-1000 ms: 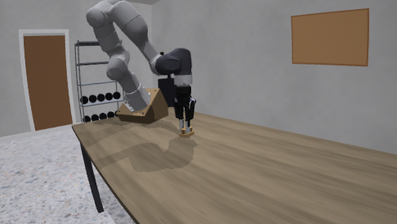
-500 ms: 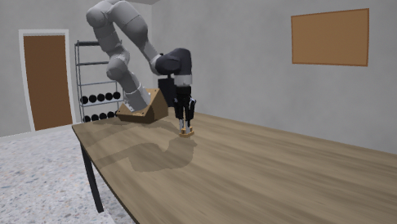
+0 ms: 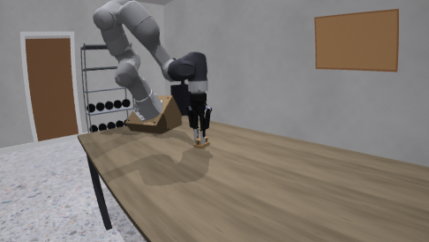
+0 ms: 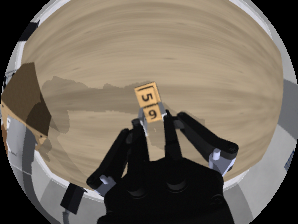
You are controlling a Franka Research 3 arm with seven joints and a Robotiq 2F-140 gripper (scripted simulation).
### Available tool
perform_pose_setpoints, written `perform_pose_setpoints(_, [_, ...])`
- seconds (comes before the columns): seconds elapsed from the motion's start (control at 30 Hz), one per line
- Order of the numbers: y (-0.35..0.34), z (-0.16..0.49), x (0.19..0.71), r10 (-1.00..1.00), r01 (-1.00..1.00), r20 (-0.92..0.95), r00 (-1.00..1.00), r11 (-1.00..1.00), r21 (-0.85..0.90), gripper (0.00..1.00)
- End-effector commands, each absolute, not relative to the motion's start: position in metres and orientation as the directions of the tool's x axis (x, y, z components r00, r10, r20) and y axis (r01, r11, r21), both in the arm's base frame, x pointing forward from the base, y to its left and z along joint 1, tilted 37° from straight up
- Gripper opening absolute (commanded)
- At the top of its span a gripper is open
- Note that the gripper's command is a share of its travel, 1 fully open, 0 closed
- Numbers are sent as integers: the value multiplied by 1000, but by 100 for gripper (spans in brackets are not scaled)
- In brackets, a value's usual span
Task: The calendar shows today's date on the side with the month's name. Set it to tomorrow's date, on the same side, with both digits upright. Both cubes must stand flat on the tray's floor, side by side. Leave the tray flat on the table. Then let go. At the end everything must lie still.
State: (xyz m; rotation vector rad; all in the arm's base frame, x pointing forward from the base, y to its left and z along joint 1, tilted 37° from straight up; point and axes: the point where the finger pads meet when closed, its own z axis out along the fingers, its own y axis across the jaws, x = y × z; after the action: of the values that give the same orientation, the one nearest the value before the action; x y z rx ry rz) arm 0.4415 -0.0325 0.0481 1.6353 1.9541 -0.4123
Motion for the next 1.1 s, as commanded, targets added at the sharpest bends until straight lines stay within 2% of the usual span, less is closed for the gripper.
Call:
perform_pose_setpoints(0.0, [-33, 48, 443, 802, 971, -589, -101, 209, 119, 16])
perform_pose_setpoints(0.47, [-33, 48, 443, 802, 971, -589, -101, 209, 119, 16])
perform_pose_setpoints(0.9, [-33, 48, 443, 802, 971, -589, -101, 209, 119, 28])
perform_pose_setpoints(1.07, [-33, 48, 443, 802, 971, -589, -101, 209, 119, 28])
